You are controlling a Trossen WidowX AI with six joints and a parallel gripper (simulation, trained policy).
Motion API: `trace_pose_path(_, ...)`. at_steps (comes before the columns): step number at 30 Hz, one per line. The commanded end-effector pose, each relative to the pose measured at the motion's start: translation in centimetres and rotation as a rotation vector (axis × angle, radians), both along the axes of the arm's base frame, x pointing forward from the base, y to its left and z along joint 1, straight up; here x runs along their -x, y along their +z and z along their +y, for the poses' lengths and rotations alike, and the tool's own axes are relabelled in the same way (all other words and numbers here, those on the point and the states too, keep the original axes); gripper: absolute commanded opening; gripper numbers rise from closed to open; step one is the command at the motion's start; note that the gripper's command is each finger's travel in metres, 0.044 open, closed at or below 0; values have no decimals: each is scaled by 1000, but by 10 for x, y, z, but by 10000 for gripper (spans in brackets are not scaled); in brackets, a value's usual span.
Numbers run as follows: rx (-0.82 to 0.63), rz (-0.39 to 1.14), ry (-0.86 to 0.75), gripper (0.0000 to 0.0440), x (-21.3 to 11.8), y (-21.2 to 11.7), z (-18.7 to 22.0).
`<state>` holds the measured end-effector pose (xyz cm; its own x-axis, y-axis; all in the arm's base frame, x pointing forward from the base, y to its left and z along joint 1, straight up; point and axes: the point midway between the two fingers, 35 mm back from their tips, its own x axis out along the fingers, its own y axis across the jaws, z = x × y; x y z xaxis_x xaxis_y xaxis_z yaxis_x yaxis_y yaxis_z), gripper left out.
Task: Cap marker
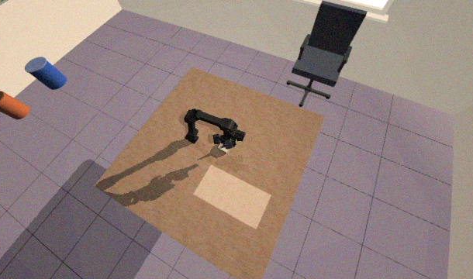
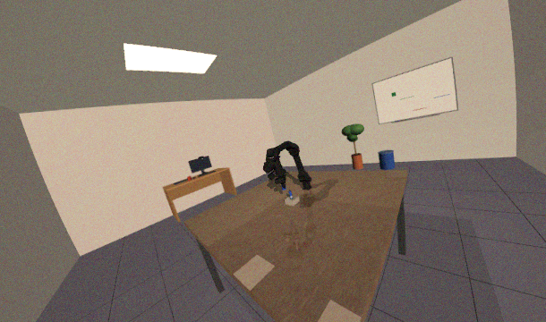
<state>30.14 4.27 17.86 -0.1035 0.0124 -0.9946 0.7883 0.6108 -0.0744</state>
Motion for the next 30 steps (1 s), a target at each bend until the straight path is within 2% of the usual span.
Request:
trace_pose_path(1, 1, 12, 12, 0, 10, 0, 4)
trace_pose_path(19, 6, 39, 62, 0, 35, -7, 7)
trace_pose_path(30, 9, 56, 83, 0, 39, -25, 6)
